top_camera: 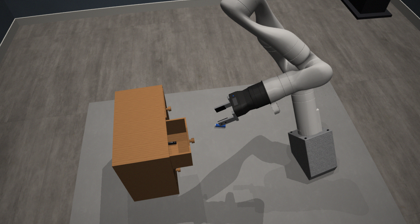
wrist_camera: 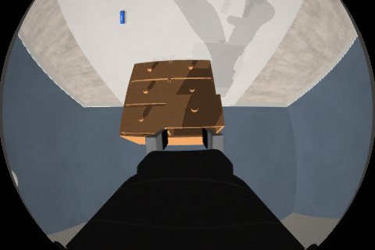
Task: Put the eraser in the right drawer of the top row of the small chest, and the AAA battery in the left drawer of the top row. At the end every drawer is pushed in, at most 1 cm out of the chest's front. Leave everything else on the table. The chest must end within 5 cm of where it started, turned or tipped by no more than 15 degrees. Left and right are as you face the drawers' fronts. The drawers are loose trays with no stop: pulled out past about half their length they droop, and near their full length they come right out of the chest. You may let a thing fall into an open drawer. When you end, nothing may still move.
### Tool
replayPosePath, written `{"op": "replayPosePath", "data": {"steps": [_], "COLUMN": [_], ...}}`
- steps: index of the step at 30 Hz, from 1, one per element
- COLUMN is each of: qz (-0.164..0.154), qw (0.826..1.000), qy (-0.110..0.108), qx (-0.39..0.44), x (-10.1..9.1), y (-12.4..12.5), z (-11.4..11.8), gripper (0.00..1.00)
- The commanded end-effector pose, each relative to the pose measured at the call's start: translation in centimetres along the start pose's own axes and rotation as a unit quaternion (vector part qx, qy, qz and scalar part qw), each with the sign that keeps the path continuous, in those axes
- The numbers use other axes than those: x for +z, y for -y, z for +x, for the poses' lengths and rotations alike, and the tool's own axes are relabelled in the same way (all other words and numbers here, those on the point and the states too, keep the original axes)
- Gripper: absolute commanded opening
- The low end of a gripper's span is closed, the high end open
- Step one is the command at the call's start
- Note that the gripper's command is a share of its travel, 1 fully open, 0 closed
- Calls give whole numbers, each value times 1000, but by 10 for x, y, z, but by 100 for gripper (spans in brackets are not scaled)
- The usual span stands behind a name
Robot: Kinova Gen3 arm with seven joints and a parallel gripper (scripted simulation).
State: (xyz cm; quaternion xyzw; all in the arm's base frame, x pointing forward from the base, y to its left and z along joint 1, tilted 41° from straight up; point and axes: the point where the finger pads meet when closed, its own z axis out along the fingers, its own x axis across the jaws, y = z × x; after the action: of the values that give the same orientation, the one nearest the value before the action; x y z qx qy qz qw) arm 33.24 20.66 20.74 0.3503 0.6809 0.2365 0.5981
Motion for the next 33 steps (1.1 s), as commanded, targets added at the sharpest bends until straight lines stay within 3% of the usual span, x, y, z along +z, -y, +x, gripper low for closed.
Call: {"op": "replayPosePath", "data": {"steps": [1,13,22,27,29,33], "qz": [8,75,181,261,261,332], "qw": [1000,997,983,965,965,943], "qy": [3,2,-7,-8,-8,-7], "qx": [6,6,8,8,8,7], "x": [1,-1,-5,-7,-7,-8], "y": [-2,-6,-15,-19,-19,-23], "z": [-2,-2,0,0,0,-1], "gripper": [100,100,100,100,100,100]}}
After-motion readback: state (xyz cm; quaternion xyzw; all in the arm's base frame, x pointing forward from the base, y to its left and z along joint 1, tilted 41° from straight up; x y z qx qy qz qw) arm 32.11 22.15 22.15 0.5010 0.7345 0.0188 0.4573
